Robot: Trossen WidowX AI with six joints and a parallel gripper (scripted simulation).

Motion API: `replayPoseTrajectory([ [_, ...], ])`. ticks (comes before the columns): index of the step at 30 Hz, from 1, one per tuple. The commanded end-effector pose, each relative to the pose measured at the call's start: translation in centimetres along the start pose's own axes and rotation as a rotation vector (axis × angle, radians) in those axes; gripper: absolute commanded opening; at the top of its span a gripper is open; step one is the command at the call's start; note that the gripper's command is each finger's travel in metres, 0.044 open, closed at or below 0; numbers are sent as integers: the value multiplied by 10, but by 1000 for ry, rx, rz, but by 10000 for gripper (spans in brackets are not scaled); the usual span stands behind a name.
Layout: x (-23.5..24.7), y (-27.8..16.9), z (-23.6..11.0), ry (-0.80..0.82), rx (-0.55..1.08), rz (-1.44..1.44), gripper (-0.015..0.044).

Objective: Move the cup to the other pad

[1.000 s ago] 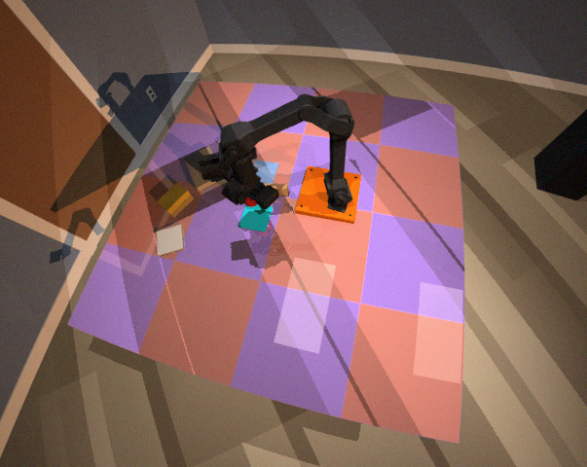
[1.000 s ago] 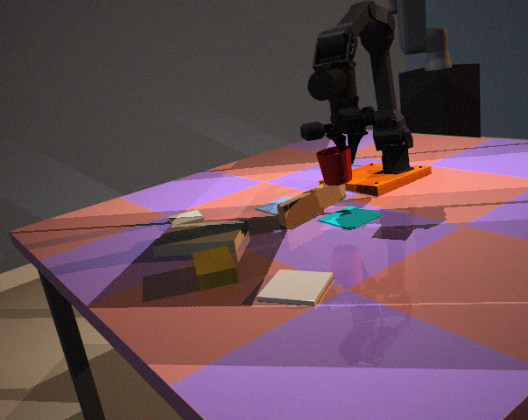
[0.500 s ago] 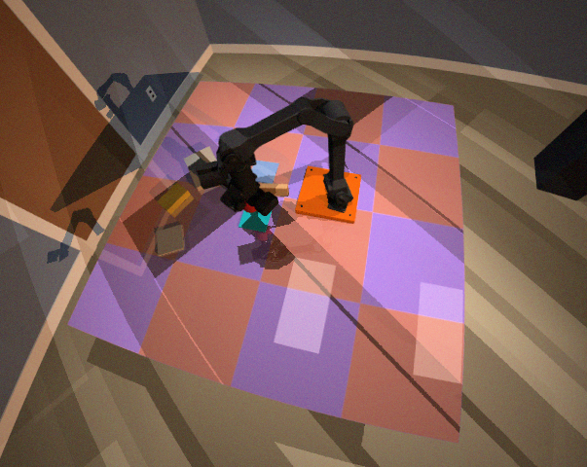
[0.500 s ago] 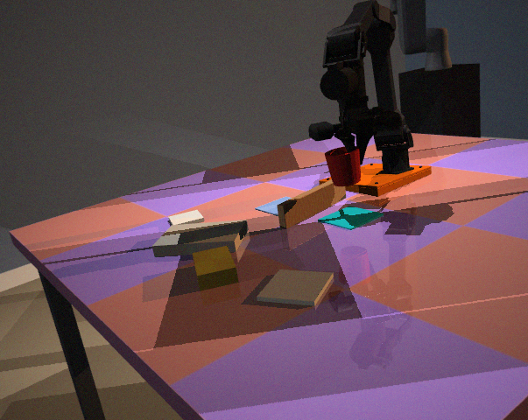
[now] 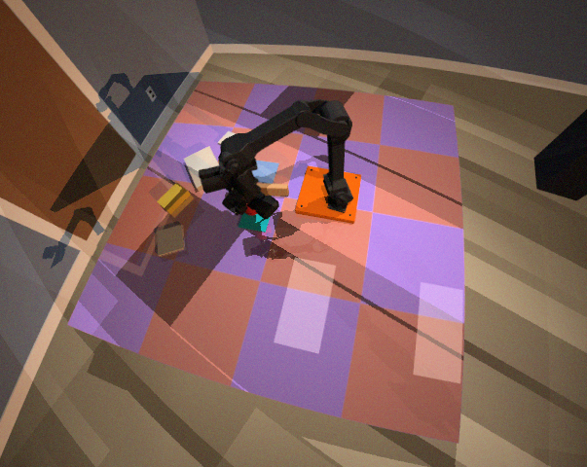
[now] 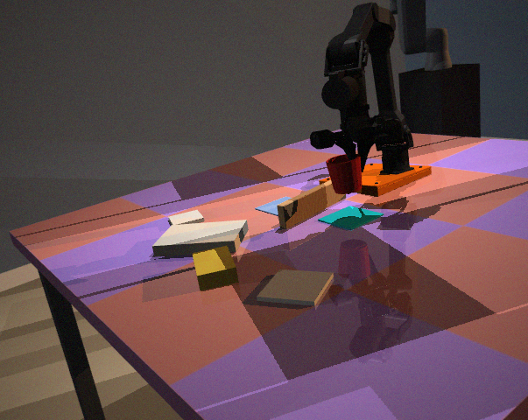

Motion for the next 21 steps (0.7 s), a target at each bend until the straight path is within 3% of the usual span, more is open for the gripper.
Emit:
replayPoseTrajectory([
  [1,0,1,4,2,-3,5,0],
  [21,1,2,30,2,-3,5,0],
])
Point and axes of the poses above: the point midway between the two fingers, 35 mm back from their tips, its own z axis out along the fingers, its own x axis across the jaws, y = z × x, the point moved 6 cm from there along -z, back along the fingers, and after that the axes turned 13 degrees about z, right-handed, at the moved point
